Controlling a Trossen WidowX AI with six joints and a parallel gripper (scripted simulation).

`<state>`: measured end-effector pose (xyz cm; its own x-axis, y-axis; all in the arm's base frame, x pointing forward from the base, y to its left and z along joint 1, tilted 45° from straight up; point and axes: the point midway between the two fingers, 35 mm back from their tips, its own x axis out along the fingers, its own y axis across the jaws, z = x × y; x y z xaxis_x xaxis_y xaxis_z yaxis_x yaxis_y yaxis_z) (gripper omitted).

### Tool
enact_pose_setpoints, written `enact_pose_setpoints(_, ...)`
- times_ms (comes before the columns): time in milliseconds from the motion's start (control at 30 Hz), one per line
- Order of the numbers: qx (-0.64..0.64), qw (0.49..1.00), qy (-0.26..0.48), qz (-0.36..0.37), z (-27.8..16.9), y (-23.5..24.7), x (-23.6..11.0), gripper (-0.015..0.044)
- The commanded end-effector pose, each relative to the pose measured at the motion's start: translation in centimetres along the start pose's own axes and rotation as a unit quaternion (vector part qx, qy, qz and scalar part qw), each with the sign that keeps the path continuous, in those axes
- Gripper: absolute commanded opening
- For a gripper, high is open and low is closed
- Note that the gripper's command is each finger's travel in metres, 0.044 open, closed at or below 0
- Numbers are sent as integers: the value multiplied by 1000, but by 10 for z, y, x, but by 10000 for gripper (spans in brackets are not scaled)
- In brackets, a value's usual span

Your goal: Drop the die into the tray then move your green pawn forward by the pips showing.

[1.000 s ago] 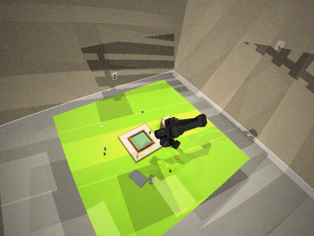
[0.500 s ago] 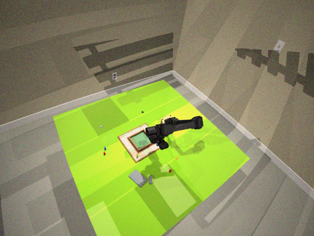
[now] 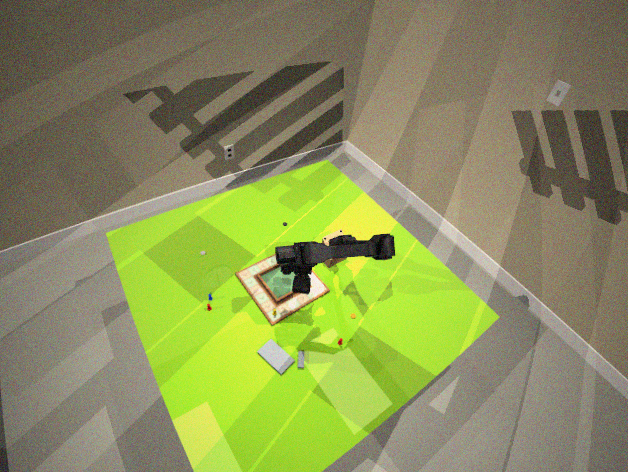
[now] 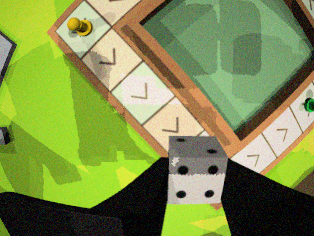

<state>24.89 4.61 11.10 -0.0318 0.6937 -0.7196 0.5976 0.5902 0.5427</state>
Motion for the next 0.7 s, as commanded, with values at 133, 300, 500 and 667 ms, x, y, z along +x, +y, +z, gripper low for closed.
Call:
enact_pose_setpoints(133, 137, 991, -2, 0, 29, -17, 6, 0)
enact_pose_setpoints(300, 222, 975, 0, 1, 45, -29, 10, 0)
enact_pose_setpoints(500, 321, 947, 2, 2, 62, -45, 16, 0)
enact_pose_setpoints(667, 401, 916, 4, 3, 76, -59, 22, 0)
